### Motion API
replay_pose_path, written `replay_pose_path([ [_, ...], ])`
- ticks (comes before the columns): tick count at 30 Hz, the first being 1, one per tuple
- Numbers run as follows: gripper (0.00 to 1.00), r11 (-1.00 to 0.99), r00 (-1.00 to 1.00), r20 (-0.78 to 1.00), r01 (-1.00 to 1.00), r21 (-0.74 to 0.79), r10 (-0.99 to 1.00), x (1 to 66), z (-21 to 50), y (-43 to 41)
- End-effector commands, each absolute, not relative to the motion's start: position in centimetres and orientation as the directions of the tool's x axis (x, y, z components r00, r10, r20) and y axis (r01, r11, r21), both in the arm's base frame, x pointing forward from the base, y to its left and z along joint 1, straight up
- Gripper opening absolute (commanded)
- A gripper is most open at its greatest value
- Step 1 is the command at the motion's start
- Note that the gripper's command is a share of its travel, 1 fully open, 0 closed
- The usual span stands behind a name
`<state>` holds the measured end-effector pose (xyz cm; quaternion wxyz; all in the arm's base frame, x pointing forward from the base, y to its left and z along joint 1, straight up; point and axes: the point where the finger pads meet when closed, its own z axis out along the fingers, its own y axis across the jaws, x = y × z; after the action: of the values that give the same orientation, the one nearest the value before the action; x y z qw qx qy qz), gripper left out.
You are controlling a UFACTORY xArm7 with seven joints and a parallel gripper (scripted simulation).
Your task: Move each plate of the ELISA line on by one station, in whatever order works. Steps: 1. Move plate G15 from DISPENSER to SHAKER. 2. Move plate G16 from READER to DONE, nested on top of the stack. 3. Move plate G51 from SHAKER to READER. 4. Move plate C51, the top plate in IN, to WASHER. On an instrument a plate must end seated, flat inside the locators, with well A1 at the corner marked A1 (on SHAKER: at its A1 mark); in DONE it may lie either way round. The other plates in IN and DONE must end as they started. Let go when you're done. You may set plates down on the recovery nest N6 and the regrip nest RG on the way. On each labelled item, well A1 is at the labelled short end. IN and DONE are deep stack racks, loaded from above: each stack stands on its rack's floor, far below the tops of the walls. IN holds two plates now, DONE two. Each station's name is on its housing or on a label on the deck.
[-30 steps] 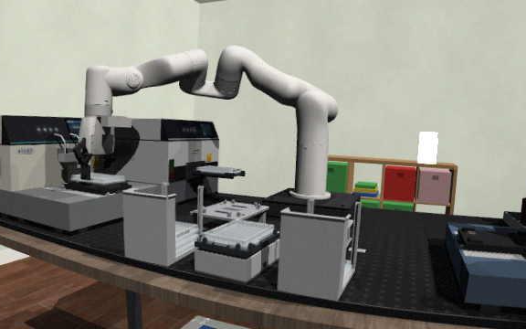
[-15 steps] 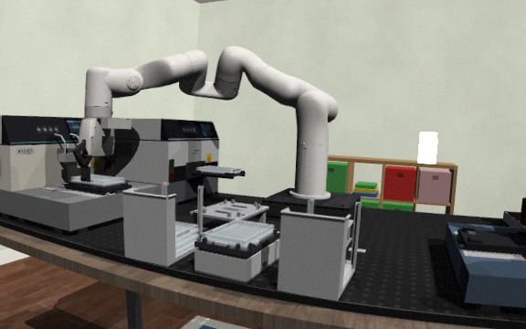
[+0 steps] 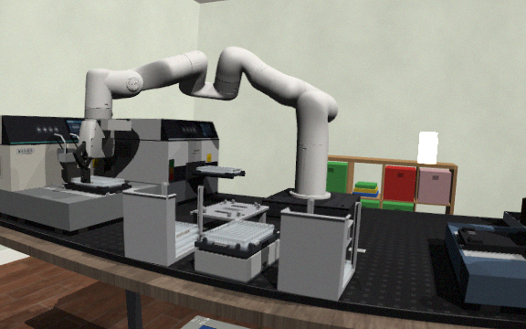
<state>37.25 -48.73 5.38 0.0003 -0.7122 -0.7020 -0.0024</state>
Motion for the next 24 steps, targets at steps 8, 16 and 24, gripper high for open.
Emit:
replay_pose_path([
  [8, 1.00, -0.014, 0.014, 0.000, 1.000, 0.007, 1.000, 37.37, 5.65, -48.83],
  [16, 1.00, -0.014, 0.014, 0.000, 1.000, 0.007, 1.000, 37.37, 5.65, -48.83],
  [24, 1.00, -0.014, 0.014, 0.000, 1.000, 0.007, 1.000, 37.37, 5.65, -48.83],
])
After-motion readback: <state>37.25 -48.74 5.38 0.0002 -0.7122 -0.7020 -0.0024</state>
